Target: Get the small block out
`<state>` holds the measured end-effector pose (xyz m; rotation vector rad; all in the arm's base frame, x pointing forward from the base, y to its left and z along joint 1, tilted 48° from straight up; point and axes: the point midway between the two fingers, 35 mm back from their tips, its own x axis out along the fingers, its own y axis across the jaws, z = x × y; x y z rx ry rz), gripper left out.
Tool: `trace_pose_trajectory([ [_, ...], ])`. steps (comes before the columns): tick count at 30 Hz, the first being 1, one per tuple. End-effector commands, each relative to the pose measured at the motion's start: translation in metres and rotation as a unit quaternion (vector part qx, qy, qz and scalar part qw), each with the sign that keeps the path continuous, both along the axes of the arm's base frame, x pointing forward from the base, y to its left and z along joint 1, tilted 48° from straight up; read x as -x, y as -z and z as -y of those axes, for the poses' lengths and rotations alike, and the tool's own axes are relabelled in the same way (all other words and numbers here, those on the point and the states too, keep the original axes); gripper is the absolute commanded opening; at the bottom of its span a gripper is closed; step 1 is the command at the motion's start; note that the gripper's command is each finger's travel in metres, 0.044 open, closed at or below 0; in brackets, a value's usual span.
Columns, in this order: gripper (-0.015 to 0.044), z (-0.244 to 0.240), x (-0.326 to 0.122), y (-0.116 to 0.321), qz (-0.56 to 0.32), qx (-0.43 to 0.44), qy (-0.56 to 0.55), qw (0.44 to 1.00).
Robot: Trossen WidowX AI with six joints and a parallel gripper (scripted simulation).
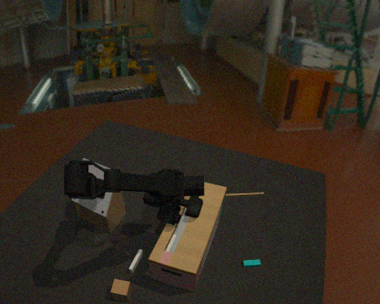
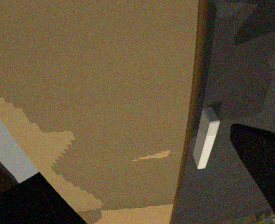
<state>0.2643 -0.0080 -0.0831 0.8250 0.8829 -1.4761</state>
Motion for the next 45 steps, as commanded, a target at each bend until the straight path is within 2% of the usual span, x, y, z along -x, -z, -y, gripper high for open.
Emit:
trace_pose_trajectory([
  [1, 0.0400, -0.008, -0.004, 0.007, 0.006, -0.003, 0.002, 1.000],
  [27, 0.0400, -0.051, -0.003, 0.052, 0.007, -0.004, 0.002, 1.000],
  [32, 0.0400, -0.057, -0.004, 0.046, 0.006, -0.004, 0.002, 1.000],
  [38, 0.0400, -0.096, -0.004, 0.007, -0.001, -0.003, -0.001, 1.000],
  [43, 0.0400, -0.095, -0.004, 0.009, 0.002, -0.004, -0.008, 1.000],
  [45, 0.0348, -0.105, -0.002, 0.012, -0.010, -0.013, -0.045, 0.999],
])
